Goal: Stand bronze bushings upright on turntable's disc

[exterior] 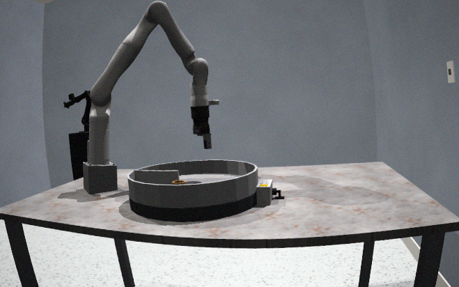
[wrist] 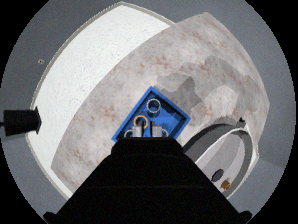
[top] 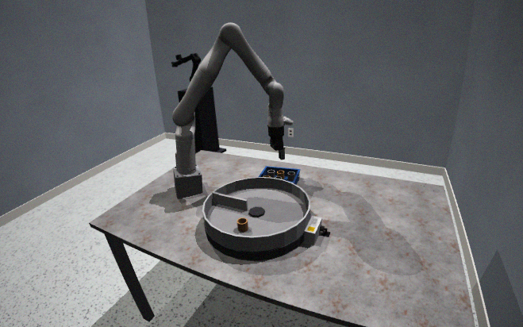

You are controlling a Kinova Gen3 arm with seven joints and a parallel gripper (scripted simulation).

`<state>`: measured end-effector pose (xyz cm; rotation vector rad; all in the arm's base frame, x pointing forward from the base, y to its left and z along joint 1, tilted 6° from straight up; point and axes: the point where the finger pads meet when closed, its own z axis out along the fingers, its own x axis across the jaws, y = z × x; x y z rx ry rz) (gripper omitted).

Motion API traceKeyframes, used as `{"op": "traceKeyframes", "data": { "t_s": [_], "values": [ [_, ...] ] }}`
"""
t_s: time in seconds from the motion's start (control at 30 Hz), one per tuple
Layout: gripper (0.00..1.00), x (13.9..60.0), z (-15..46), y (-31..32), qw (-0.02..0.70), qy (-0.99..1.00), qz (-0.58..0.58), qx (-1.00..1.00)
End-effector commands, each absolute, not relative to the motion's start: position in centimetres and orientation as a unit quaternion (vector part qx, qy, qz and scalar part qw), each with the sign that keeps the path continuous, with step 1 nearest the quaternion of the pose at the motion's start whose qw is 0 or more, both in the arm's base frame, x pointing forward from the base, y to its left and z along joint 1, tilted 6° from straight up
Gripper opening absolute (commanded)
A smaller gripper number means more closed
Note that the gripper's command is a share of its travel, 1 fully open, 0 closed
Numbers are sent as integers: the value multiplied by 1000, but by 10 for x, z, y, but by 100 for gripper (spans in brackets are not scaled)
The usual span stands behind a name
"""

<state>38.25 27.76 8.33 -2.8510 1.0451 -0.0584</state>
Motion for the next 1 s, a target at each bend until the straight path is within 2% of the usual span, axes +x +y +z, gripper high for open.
{"op": "traceKeyframes", "data": {
  "t_s": [0.0, 0.33, 0.97],
  "values": [
    [36, 381, 73, 278, 49, 343, -17, -938],
    [36, 384, 27, 282, 49, 343, -17, -938],
    [36, 385, 13, 283, 49, 343, -17, -938]
  ]
}}
